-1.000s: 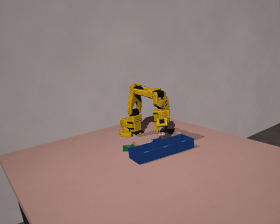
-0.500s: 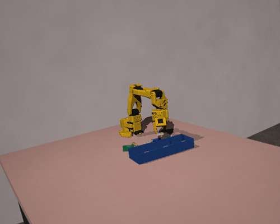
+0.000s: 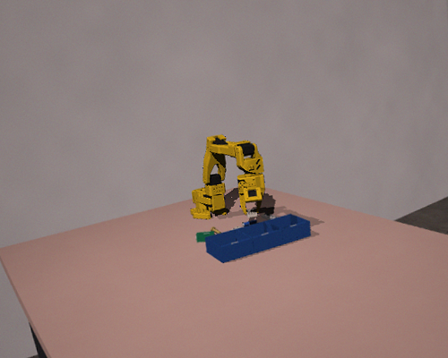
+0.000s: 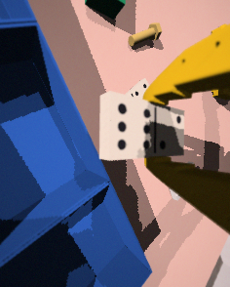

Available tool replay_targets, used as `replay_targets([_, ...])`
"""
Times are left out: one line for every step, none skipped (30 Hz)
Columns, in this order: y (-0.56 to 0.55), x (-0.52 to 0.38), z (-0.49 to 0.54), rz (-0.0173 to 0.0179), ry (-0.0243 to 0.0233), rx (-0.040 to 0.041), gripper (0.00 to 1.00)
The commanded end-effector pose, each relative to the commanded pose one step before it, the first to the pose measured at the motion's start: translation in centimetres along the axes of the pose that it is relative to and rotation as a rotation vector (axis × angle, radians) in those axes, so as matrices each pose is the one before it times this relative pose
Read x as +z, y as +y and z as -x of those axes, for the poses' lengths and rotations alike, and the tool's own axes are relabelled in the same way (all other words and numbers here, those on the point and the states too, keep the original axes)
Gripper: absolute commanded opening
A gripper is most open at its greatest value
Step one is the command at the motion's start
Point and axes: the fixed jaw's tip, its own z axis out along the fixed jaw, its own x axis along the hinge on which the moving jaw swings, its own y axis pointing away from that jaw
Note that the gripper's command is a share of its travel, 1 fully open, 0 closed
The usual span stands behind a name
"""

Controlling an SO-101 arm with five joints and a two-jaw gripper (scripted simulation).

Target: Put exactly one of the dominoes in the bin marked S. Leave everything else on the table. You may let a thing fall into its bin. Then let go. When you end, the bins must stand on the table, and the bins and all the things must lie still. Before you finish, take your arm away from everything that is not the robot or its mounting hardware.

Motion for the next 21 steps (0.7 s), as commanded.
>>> replay_targets([-0.336, -1.2148, 1.302, 0.02407, -0.05066, -0.0121, 0.0])
replay_targets([-0.15, -0.0561, 0.19, 0.00061, -0.00349, -0.00313, 0.0])
replay_targets([-0.138, -0.0497, 0.171, 0.00048, -0.00321, -0.00285, 0.0])
replay_targets([-0.124, -0.0436, 0.148, 0.00038, -0.0028, -0.00253, 0.0])
replay_targets([-0.108, -0.037, 0.125, 0.00031, -0.00243, -0.00212, 0.0])
replay_targets([-0.089, -0.0299, 0.102, 0.00021, -0.00199, -0.00178, 0.0])
replay_targets([-0.07, -0.023, 0.079, 0.00014, -0.00153, -0.00136, 0.0])
replay_targets([-0.051, -0.0167, 0.056, 0.00008, -0.00115, -0.00099, 0.0])
replay_targets([-0.034, -0.0109, 0.037, 0.00007, -0.00072, -0.00067, 0.0])
replay_targets([-0.019, -0.0063, 0.02, 0.00004, -0.0004, -0.00035, 0.0])
replay_targets([-0.007, -0.0026, 0.008, 0.0, -0.00019, -0.00013, 0.0])
replay_targets([-0.001, 0.0001, 0.001, 0.0, 0.0, -0.00003, 0.0])
replay_targets([0.0, 0.0, 0.0, 0.0, 0.0, 0.0, 0.0])
replay_targets([0.0, 0.0, 0.0, 0.0, 0.0, 0.0, 0.0])
replay_targets([-0.001, 0.0001, 0.001, 0.00002, -0.00003, -0.00002, 0.0])
replay_targets([-0.005, 0.0002, 0.009, 0.00003, -0.00019, -0.00016, 0.0])
replay_targets([-0.013, 0.0013, 0.024, 0.0001, -0.0005, -0.00035, 0.0])
replay_targets([-0.023, 0.0018, 0.043, 0.00014, -0.00088, -0.00063, 0.0])
replay_targets([-0.036, 0.0031, 0.065, 0.00024, -0.00134, -0.00101, 0.0])
replay_targets([-0.05, 0.0044, 0.089, 0.0003, -0.00188, -0.00136, 0.0])
replay_targets([-0.065, 0.0066, 0.114, 0.00037, -0.00238, -0.00174, 0.0])
